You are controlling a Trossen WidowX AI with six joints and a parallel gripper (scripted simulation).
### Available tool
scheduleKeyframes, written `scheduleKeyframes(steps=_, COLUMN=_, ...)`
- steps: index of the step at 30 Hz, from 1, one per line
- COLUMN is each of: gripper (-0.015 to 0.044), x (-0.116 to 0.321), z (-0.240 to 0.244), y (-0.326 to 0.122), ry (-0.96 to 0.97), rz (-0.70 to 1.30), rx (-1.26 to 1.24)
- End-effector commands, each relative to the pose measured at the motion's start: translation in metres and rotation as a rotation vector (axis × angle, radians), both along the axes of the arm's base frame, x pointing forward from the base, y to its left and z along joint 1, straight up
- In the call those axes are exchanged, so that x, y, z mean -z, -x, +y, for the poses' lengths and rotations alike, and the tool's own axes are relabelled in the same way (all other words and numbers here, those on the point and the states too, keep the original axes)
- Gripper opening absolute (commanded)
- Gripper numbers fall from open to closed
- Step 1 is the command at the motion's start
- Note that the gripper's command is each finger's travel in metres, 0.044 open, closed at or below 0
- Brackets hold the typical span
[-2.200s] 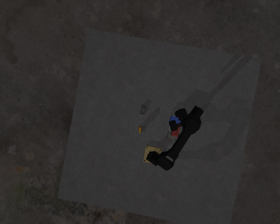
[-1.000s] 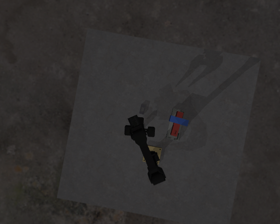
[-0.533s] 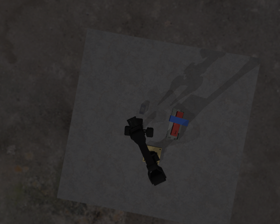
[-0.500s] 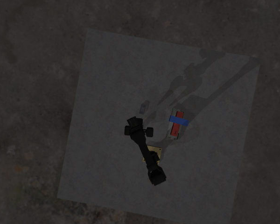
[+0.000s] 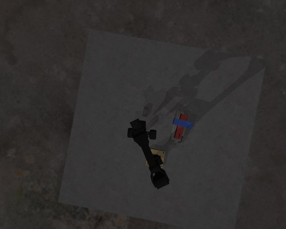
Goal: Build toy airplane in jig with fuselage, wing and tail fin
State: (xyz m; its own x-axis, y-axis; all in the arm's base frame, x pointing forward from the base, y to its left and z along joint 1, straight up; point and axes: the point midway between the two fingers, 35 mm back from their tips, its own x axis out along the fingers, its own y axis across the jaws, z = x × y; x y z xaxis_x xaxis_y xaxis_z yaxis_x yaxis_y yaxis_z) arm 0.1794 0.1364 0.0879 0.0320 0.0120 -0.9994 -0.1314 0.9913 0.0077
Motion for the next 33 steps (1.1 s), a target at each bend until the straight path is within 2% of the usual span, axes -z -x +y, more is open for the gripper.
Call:
scheduleKeyframes(steps=1, gripper=0.044, x=0.008, z=-0.001, y=0.001, ry=0.003, rz=0.008, rx=0.006)
scheduleKeyframes(steps=26, gripper=0.044, x=0.045, z=-0.001, y=0.002, ry=0.004, rz=0.009, rx=0.001)
scheduleKeyframes(steps=33, gripper=0.0256, x=0.045, z=-0.001, y=0.002, ry=0.004, rz=0.009, rx=0.001)
